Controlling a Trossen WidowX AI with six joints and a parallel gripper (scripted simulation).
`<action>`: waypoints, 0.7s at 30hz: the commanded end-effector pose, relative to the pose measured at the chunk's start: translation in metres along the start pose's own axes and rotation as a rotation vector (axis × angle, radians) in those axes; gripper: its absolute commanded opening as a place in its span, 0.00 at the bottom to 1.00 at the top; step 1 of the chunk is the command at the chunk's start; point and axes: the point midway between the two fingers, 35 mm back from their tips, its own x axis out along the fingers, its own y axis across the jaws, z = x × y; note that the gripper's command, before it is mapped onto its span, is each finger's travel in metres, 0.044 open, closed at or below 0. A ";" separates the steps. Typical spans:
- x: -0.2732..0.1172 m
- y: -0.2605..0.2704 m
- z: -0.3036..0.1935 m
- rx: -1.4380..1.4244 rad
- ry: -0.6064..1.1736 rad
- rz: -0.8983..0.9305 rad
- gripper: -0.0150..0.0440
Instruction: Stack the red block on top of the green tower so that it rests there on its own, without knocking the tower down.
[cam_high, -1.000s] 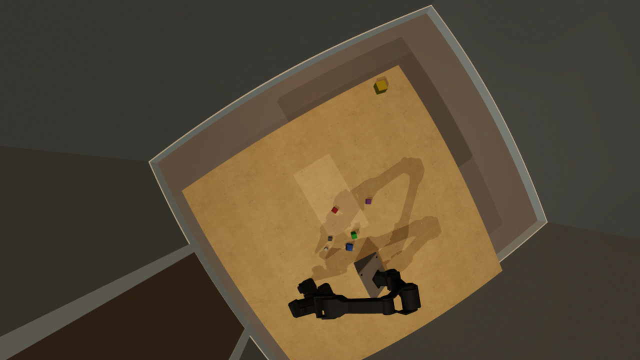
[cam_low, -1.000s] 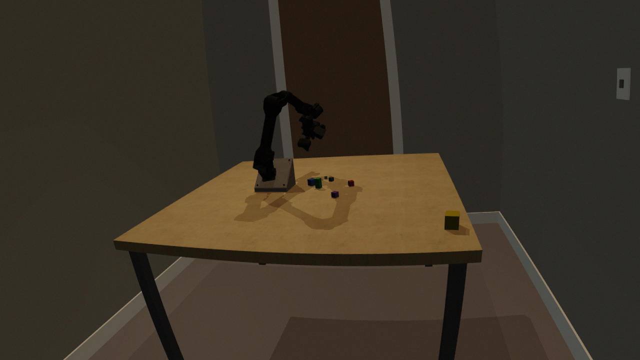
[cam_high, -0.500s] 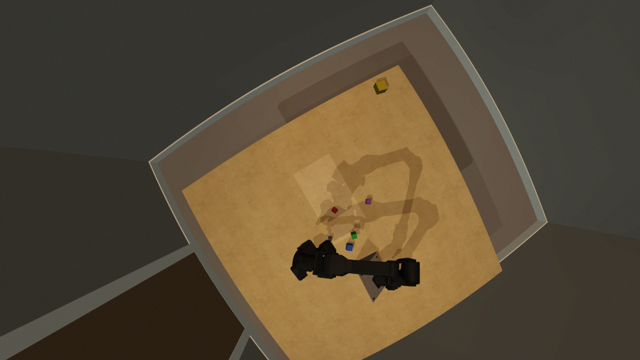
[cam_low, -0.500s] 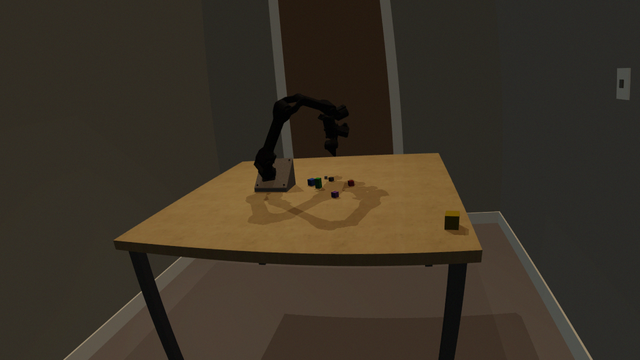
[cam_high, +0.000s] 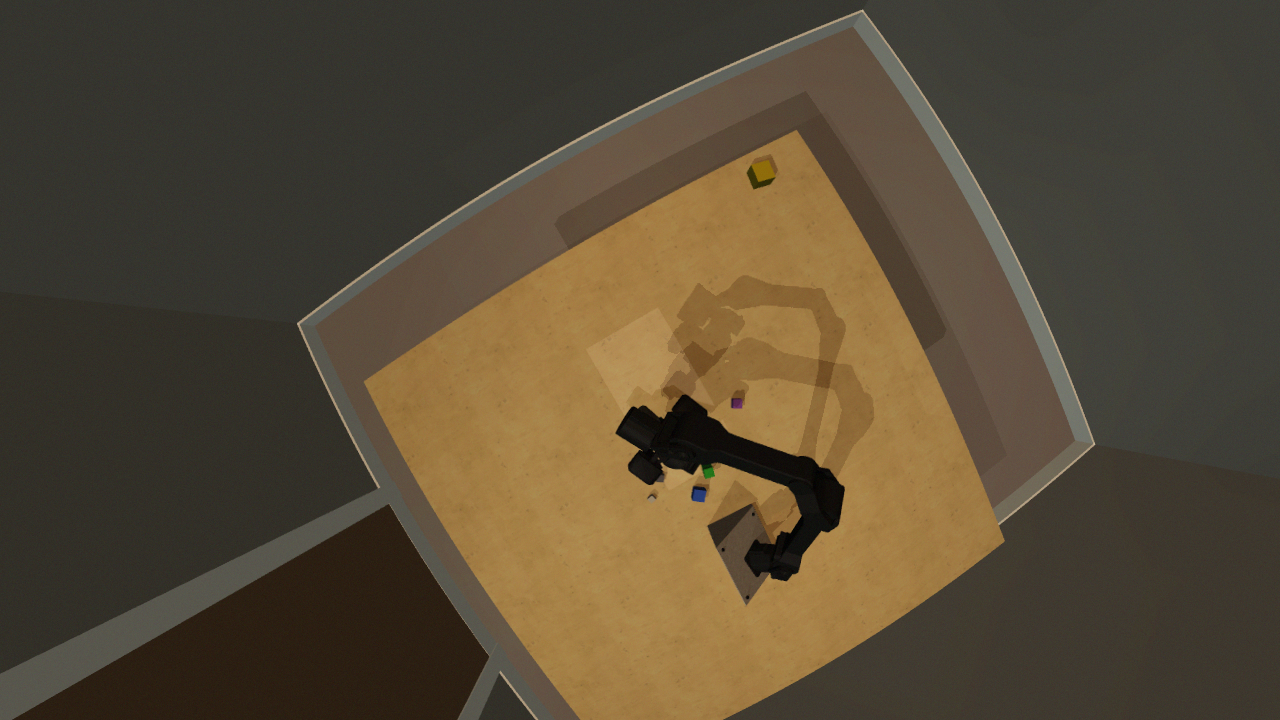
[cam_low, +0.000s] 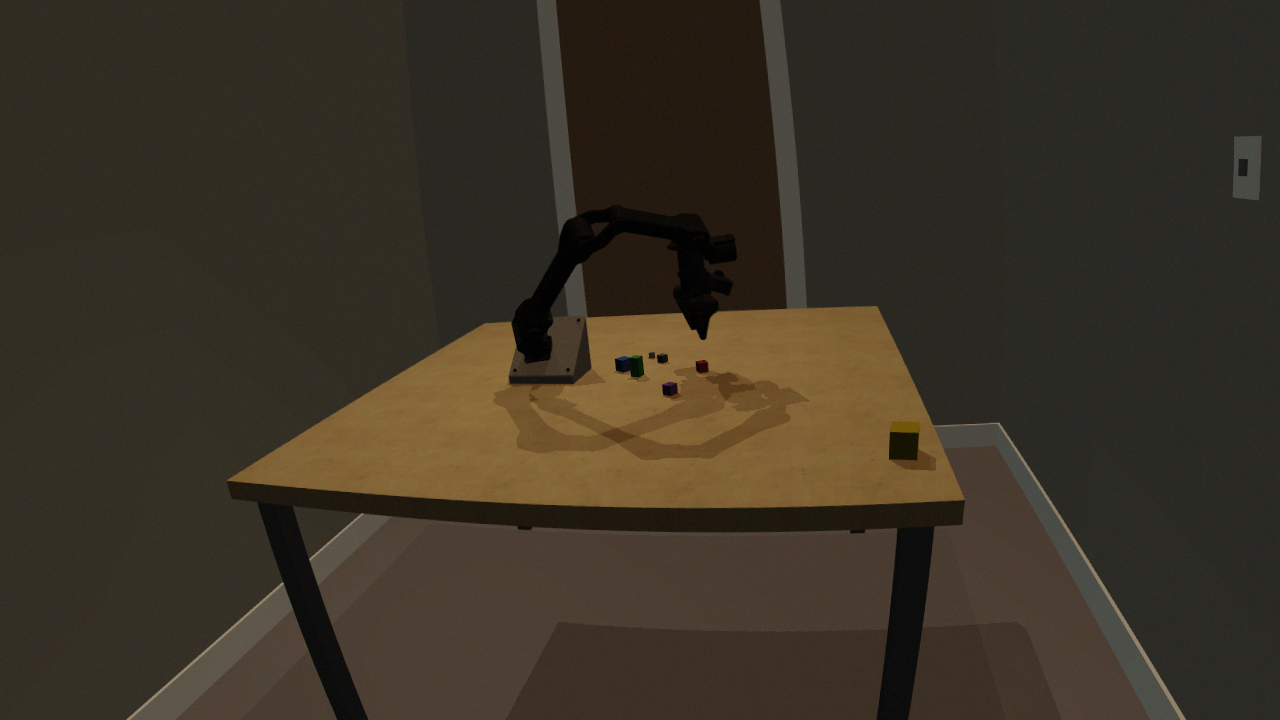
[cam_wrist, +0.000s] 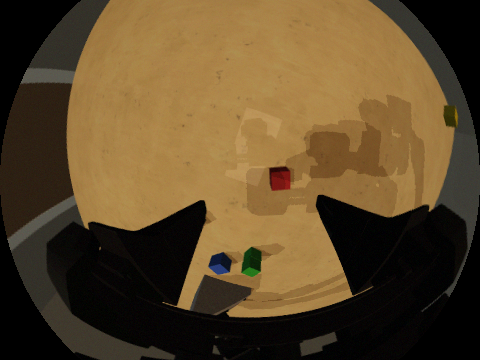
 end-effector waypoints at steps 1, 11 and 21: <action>0.004 -0.021 -0.002 -0.052 0.028 -0.033 1.00; 0.018 -0.023 -0.002 -0.052 0.028 -0.034 1.00; 0.042 -0.025 -0.003 -0.052 0.029 -0.035 1.00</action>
